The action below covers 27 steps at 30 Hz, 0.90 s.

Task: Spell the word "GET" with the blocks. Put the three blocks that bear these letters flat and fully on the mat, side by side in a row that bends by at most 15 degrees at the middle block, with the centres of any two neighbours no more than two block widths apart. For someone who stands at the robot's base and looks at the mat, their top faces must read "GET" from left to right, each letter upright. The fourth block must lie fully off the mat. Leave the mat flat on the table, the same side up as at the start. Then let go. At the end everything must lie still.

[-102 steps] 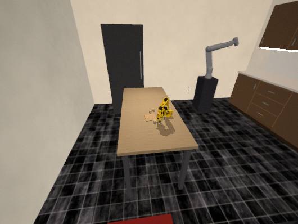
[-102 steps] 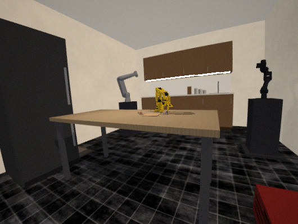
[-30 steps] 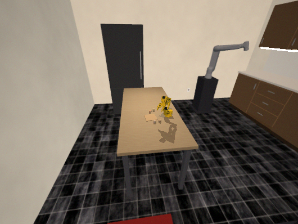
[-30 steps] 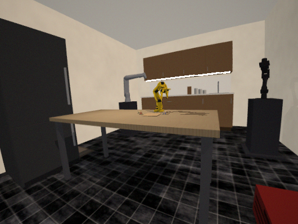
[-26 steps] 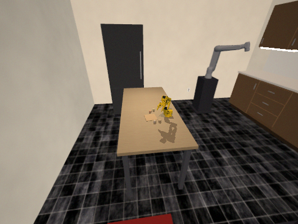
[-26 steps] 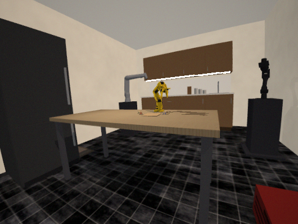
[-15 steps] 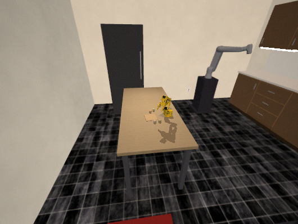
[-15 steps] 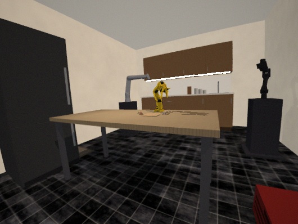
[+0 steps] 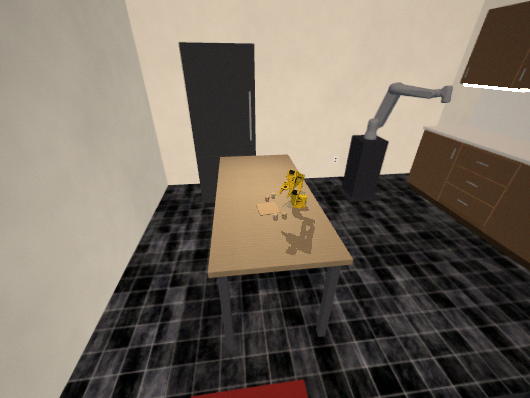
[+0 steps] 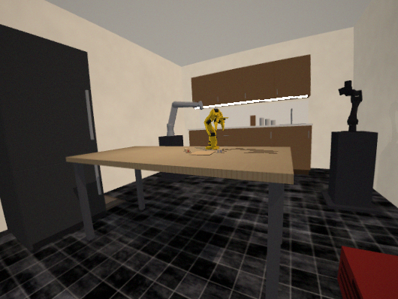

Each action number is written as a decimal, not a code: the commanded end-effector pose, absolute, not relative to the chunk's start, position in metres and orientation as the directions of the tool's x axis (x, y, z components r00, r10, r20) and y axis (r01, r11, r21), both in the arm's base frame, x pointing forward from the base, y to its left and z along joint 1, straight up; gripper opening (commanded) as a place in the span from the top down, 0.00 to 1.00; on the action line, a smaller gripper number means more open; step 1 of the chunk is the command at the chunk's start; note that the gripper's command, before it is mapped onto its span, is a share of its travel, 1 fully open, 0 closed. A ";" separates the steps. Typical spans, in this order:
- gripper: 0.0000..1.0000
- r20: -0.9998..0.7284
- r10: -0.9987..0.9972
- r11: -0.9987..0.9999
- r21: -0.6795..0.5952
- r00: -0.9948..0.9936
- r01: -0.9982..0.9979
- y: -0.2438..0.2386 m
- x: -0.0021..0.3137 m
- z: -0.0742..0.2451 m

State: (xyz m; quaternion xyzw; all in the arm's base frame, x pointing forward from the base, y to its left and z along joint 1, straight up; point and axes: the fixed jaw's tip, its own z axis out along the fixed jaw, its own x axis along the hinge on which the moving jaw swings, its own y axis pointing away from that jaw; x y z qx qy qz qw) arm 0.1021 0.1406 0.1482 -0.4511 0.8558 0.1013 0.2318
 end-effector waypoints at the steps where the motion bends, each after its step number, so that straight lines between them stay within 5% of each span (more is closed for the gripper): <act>1: 0.68 -0.526 -0.734 0.538 -0.065 -0.429 -0.840 0.142 0.103 0.156; 27: 0.68 -0.404 -0.911 0.066 -0.344 0.084 -0.937 0.137 0.107 0.151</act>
